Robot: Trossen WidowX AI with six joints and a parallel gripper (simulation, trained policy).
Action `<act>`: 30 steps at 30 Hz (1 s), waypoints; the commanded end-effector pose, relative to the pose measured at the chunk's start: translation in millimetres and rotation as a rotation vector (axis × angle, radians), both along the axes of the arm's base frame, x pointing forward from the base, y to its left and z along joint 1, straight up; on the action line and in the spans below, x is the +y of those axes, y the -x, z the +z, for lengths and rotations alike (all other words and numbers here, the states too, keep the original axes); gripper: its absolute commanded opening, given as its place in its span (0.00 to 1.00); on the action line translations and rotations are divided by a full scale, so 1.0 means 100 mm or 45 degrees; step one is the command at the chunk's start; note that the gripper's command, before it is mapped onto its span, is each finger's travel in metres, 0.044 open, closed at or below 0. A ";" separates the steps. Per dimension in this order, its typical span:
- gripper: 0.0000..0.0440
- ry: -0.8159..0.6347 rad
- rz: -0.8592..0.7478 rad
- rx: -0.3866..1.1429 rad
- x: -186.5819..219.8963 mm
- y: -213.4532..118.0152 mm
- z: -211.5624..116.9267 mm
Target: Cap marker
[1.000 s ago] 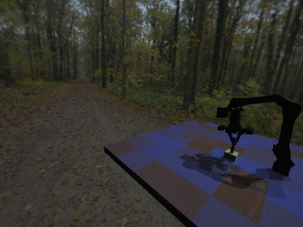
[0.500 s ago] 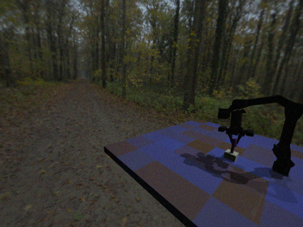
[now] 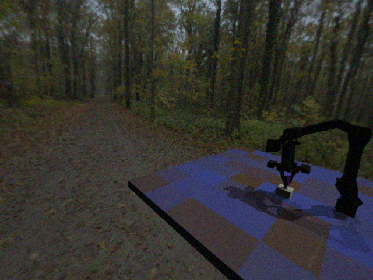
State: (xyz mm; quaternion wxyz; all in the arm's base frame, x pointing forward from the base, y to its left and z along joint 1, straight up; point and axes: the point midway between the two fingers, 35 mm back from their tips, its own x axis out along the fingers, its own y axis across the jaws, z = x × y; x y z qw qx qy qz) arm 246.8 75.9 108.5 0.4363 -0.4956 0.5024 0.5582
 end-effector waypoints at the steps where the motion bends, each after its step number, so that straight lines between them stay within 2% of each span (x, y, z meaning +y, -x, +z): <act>1: 0.01 0.000 0.042 0.047 0.01 0.08 -0.14; 6: 0.03 -0.001 0.074 0.038 0.01 0.09 -0.21; 8: 0.14 0.004 0.078 0.043 0.00 0.10 -0.22; 9: 0.16 0.004 0.081 0.053 0.00 0.12 -0.23; 30: 0.25 0.022 0.201 -0.026 -0.07 0.05 -0.29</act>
